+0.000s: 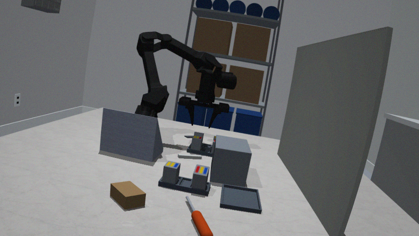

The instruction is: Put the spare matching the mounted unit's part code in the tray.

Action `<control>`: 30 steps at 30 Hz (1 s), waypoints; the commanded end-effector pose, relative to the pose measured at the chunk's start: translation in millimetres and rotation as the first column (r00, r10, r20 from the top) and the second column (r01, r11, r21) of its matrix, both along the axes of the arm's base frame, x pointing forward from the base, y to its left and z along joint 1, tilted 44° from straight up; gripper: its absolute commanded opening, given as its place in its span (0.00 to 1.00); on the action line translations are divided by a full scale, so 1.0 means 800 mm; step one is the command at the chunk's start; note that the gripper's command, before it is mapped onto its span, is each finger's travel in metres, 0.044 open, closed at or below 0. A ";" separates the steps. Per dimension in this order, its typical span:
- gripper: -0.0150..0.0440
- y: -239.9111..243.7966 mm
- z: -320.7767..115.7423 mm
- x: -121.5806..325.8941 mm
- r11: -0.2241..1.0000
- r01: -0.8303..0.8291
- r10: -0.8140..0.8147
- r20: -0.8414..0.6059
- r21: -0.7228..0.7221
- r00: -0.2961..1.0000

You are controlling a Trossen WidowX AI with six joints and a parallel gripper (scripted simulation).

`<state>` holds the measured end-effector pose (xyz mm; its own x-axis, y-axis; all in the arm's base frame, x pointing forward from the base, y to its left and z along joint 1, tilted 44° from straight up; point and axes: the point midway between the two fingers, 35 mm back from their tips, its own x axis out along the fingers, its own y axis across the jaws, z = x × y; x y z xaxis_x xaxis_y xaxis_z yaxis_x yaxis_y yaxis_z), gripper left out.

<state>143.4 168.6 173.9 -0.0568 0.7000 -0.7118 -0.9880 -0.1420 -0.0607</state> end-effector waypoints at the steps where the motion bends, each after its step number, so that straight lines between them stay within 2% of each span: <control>1: 0.76 0.004 -0.008 0.000 1.000 0.003 -0.003 -0.004 -0.008 1.000; 30: 0.76 0.046 -0.048 -0.005 1.000 0.005 -0.005 -0.004 -0.002 1.000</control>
<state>140.1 203.0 140.7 -0.0558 0.7037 -0.7083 -0.9879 -0.1418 -0.0630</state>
